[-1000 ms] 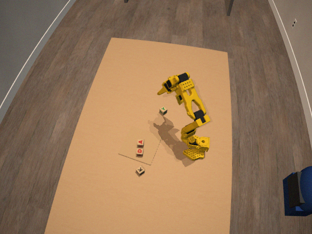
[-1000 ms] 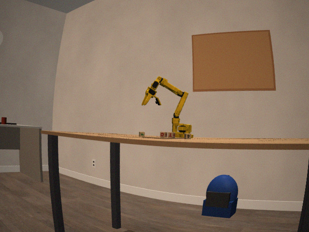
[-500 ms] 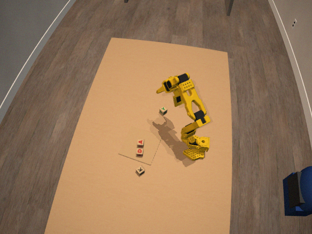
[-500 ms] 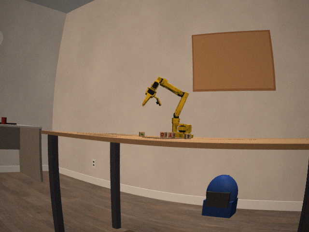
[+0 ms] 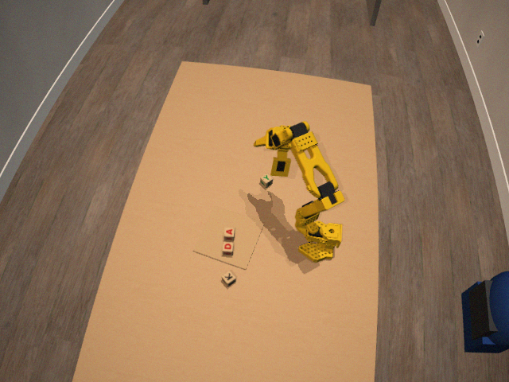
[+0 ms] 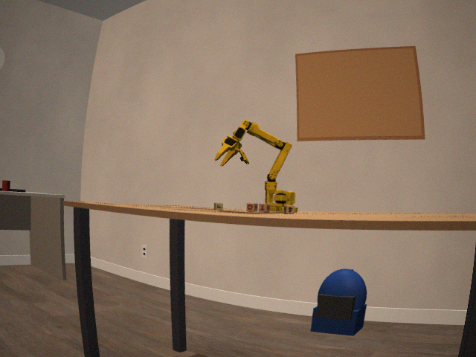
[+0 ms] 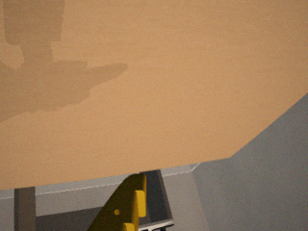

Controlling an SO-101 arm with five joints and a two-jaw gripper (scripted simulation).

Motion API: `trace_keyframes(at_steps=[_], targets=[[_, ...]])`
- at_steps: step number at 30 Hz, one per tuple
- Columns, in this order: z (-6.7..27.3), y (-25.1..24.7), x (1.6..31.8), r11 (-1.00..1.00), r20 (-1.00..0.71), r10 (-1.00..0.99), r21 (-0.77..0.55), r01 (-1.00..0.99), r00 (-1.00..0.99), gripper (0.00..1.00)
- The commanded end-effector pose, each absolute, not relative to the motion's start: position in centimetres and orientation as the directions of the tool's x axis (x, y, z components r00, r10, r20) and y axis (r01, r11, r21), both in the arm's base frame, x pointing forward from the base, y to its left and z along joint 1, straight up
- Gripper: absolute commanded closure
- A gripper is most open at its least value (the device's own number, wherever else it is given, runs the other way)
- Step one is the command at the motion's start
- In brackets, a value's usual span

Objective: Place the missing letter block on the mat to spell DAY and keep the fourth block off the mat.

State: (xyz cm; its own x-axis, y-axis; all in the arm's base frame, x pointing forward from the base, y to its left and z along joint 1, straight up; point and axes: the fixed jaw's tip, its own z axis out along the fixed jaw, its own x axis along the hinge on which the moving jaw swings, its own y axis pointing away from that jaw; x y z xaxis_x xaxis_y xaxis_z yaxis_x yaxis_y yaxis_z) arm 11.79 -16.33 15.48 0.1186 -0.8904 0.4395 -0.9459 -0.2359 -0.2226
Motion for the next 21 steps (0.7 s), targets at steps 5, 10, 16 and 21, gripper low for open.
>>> trace_keyframes(at_steps=[5, 10, 16, 21], targets=[[16.4, -16.2, 11.9, 0.026, 0.399, -0.895, -0.401, -0.916, -0.200, 0.68], [16.2, -16.1, 11.9, 0.125, 0.352, -0.887, -0.443, -0.888, -0.300, 0.68], [15.8, -15.9, 12.0, 0.294, 0.259, -0.846, -0.503, -0.812, -0.467, 0.68], [15.6, -15.8, 12.0, 0.398, 0.194, -0.803, -0.532, -0.748, -0.564, 0.68]])
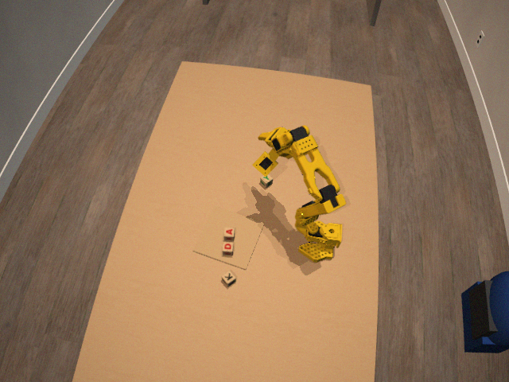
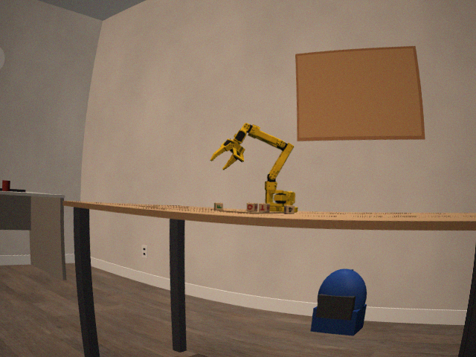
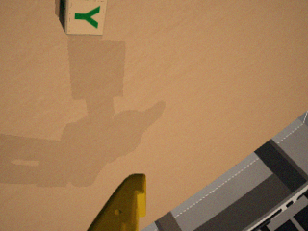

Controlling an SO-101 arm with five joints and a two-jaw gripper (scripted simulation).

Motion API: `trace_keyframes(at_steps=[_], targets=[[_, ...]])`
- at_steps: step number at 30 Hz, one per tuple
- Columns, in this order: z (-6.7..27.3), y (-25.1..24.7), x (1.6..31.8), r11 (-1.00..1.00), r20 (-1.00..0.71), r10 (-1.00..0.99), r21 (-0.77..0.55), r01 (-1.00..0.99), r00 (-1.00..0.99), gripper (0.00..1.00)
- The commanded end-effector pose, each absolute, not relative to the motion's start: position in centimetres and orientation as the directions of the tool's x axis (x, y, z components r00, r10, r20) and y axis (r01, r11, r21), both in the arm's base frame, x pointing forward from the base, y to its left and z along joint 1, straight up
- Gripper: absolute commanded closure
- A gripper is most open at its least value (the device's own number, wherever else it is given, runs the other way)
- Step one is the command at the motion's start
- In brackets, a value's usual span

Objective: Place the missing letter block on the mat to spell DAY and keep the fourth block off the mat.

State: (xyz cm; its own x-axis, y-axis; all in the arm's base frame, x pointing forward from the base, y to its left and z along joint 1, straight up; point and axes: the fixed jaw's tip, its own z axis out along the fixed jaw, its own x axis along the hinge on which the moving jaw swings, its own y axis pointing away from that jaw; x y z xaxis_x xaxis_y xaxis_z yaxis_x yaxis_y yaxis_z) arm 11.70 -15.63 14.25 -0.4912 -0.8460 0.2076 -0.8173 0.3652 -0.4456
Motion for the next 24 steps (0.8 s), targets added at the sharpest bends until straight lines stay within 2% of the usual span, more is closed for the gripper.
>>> trace_keyframes(at_steps=[1, 24], targets=[[15.57, -15.74, 12.01, 0.414, 0.183, -0.794, -0.536, -0.736, -0.579, 0.68], [15.32, -15.63, 12.06, 0.512, 0.112, -0.735, -0.554, -0.657, -0.668, 0.68]])
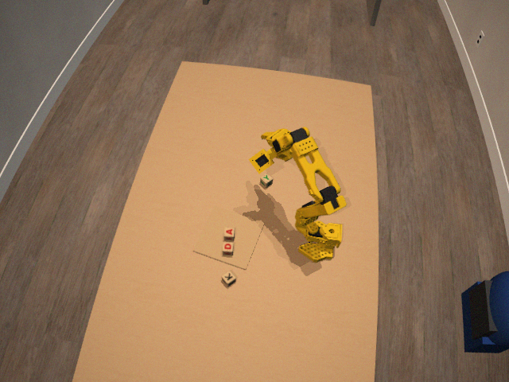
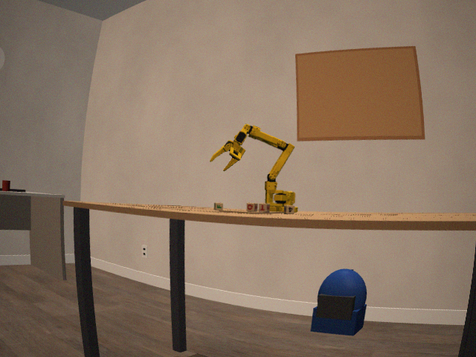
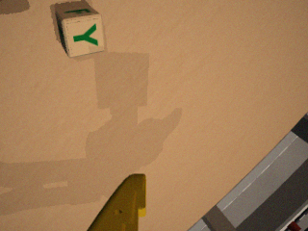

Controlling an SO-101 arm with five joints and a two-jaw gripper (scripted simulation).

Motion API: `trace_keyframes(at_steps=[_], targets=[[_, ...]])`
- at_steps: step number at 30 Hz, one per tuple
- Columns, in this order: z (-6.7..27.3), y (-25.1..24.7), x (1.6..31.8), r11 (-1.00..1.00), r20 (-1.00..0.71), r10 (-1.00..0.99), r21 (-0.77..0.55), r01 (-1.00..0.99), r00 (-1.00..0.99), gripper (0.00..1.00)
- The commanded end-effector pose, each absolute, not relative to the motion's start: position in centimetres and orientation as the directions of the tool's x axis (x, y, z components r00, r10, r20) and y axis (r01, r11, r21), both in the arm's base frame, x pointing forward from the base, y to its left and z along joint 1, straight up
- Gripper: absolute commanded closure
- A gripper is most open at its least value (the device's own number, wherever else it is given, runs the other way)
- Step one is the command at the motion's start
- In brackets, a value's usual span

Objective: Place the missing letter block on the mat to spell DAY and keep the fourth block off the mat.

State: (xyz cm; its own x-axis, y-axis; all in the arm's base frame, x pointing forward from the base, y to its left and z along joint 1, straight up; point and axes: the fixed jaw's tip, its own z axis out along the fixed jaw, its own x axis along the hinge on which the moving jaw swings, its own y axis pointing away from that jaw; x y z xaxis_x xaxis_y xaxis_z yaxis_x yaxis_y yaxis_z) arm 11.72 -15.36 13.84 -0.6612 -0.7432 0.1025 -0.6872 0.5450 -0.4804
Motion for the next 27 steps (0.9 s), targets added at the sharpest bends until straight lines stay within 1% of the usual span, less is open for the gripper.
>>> trace_keyframes(at_steps=[1, 6, 13, 15, 22, 27], targets=[[15.3, -15.6, 12.1, 0.514, 0.112, -0.736, -0.551, -0.658, -0.668, 0.68], [14.3, -15.8, 12.2, 0.537, 0.102, -0.740, -0.504, -0.676, -0.664, 0.68], [11.1, -15.9, 12.3, 0.600, 0.068, -0.753, -0.338, -0.725, -0.654, 0.68], [11.1, -15.9, 12.3, 0.600, 0.068, -0.753, -0.338, -0.725, -0.654, 0.68], [7.9, -15.5, 12.0, 0.637, 0.032, -0.761, -0.159, -0.755, -0.649, 0.68], [7.0, -15.3, 11.8, 0.643, 0.021, -0.762, -0.104, -0.759, -0.648, 0.68]])
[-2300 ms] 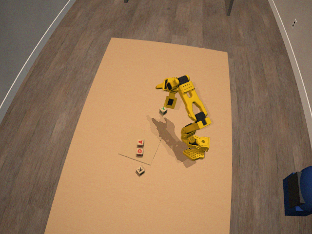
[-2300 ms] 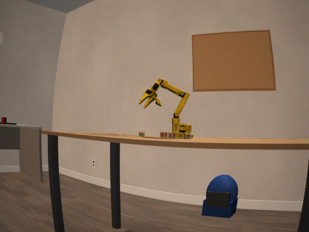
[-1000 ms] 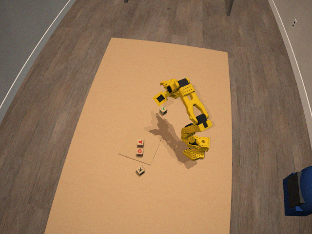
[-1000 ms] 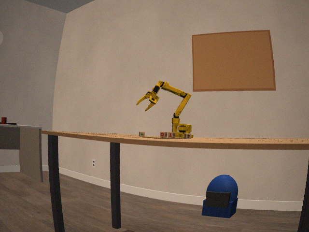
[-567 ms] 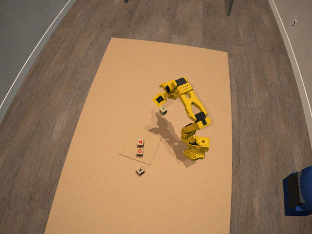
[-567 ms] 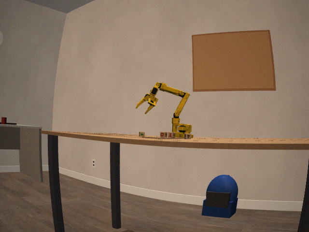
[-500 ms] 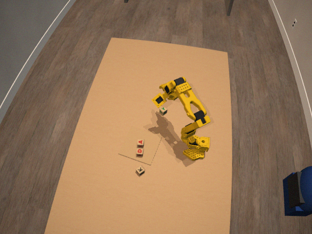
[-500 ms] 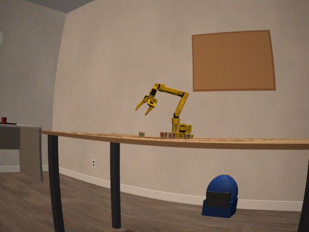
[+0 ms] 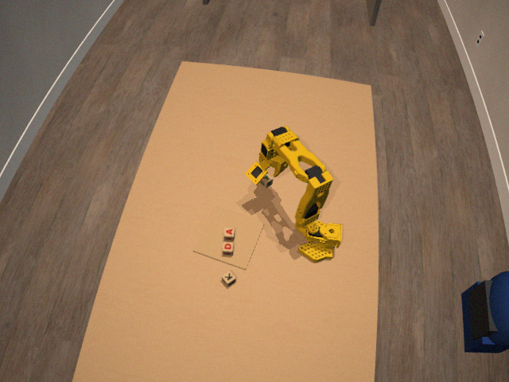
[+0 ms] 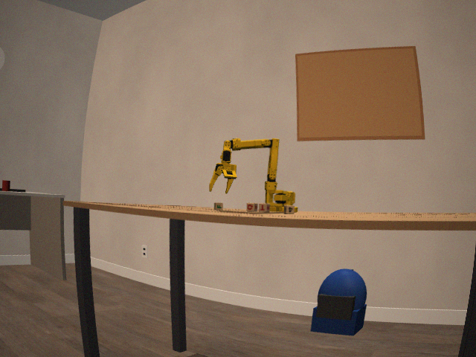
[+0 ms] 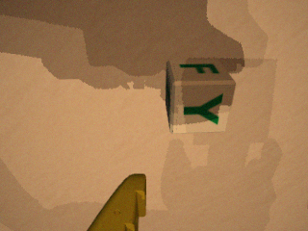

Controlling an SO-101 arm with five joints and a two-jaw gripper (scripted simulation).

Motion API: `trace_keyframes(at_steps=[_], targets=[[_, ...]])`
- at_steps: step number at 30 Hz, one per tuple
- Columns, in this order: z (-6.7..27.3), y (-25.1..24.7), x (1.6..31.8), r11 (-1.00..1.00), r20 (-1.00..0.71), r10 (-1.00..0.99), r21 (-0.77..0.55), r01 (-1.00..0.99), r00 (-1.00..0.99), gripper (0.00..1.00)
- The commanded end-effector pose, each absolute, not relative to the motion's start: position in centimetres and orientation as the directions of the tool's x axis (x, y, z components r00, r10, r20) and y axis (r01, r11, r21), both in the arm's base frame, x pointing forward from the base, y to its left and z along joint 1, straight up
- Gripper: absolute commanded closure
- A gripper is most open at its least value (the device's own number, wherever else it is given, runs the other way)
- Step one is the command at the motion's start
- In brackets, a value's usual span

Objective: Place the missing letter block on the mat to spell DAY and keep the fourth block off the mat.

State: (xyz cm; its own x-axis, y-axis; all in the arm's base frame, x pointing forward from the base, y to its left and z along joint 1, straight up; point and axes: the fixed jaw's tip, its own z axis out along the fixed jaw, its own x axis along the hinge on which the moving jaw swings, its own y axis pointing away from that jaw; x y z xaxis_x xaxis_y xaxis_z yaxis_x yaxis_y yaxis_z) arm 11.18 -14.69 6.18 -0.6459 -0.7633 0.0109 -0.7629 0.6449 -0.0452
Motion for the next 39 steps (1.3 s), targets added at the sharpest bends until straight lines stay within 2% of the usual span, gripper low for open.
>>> trace_keyframes(at_steps=[1, 39], targets=[[6.94, -15.32, 11.82, 0.643, 0.020, -0.762, -0.101, -0.759, -0.648, 0.68], [6.70, -15.22, 12.04, 0.646, 0.016, -0.760, -0.088, -0.758, -0.650, 0.68]])
